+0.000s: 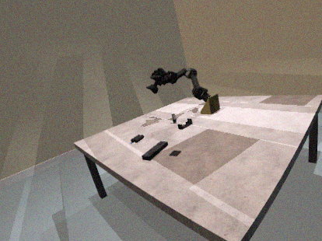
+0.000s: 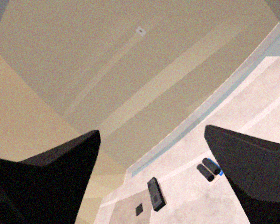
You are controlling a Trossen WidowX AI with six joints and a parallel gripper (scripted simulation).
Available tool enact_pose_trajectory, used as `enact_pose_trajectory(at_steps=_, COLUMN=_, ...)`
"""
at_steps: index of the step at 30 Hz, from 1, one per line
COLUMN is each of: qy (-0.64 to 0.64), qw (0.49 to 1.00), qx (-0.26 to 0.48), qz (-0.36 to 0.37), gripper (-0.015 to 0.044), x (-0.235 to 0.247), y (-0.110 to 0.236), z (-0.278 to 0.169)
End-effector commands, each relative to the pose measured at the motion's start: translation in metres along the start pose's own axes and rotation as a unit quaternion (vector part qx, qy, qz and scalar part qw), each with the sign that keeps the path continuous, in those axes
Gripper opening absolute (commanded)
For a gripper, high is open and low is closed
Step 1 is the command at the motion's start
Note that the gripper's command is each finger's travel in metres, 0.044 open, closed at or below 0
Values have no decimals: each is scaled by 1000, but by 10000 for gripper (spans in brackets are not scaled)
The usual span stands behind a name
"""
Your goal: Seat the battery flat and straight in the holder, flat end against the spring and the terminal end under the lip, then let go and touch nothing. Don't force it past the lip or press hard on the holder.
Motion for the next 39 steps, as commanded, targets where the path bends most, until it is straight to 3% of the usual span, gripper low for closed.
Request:
enact_pose_trajectory(at_steps=1, qy=-3, qw=1000, qx=8, qz=-3, gripper=374, x=0, y=-2, z=-2)
enact_pose_trajectory(at_steps=4, qy=-30, qw=991, qx=118, qz=-51, gripper=295, x=-4, y=-19, z=-36)
enact_pose_trajectory(at_steps=8, qy=-38, qw=943, qx=296, qz=-147, gripper=190, x=-10, y=-28, z=-94)
enact_pose_trajectory(at_steps=15, qy=70, qw=789, qx=521, qz=-318, gripper=6, x=-17, y=-5, z=-157)
enact_pose_trajectory(at_steps=17, qy=126, qw=736, qx=561, qz=-358, gripper=0, x=-19, y=4, z=-163)
enact_pose_trajectory(at_steps=23, qy=235, qw=645, qx=601, qz=-409, gripper=0, x=-18, y=13, z=-163)
enact_pose_trajectory(at_steps=39, qy=240, qw=642, qx=602, qz=-410, gripper=0, x=-18, y=13, z=-163)
Point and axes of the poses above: the point midway between the two fingers, 35 mm back from their tips, its own y axis back along the fingers, its own x axis across the jaws, z = x × y, the point moved 4 cm from there along y, back along the fingers, and after that the axes turned 9 degrees about -y, right-handed, at the moved point
